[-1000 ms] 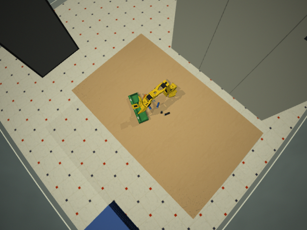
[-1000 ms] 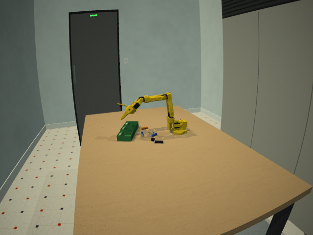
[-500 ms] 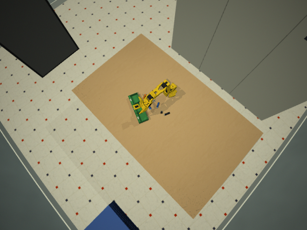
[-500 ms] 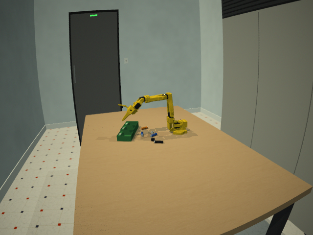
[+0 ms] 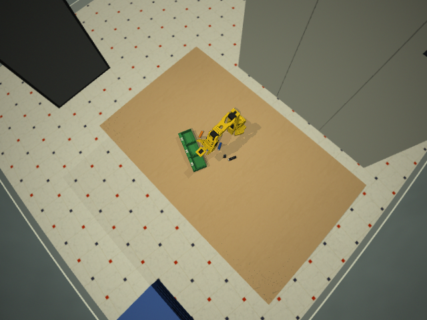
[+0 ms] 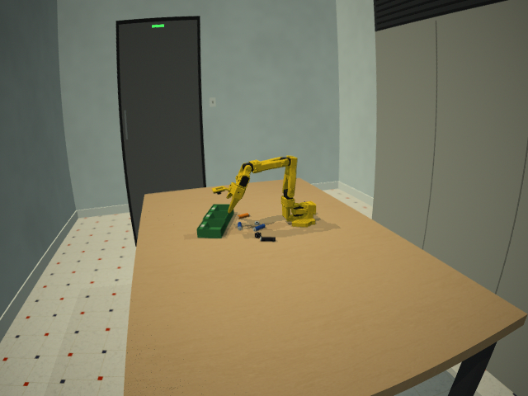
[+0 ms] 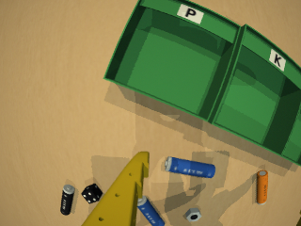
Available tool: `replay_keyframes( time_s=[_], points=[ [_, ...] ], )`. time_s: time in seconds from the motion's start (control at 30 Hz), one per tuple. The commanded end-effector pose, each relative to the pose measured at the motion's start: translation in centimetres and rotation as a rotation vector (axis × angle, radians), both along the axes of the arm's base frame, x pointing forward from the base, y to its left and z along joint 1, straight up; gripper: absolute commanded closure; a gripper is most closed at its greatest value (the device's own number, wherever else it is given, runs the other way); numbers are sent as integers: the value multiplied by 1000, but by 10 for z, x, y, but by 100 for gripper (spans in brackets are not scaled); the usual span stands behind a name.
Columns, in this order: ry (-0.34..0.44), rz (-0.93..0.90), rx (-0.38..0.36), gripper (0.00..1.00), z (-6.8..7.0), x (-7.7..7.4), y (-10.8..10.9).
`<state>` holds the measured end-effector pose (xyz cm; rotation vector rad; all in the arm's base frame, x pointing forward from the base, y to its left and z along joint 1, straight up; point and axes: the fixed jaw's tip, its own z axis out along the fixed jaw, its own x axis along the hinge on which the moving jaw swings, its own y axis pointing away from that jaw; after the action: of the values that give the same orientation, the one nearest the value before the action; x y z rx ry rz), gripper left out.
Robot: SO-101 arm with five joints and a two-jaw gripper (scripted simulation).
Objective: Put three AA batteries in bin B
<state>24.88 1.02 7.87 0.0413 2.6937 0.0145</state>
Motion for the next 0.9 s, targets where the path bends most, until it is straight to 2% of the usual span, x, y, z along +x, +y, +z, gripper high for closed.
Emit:
replay_keyframes(
  time_s=[0.0,0.13,0.2,0.33,0.43,0.57,0.77,0.8,0.87],
  points=[
    [80,157,-52,51,2,-30,9],
    [201,296,-90,62,-6,-59,12],
    [201,296,-90,62,-6,-59,12],
    [293,405,-112,71,-11,-82,14],
    [338,460,-121,75,-13,-93,15],
    [367,496,-126,78,-15,-101,15],
    [372,502,-127,79,-15,-102,15],
    [420,523,-125,79,-18,-108,14],
    [420,523,-125,79,-18,-108,14]
  ],
)
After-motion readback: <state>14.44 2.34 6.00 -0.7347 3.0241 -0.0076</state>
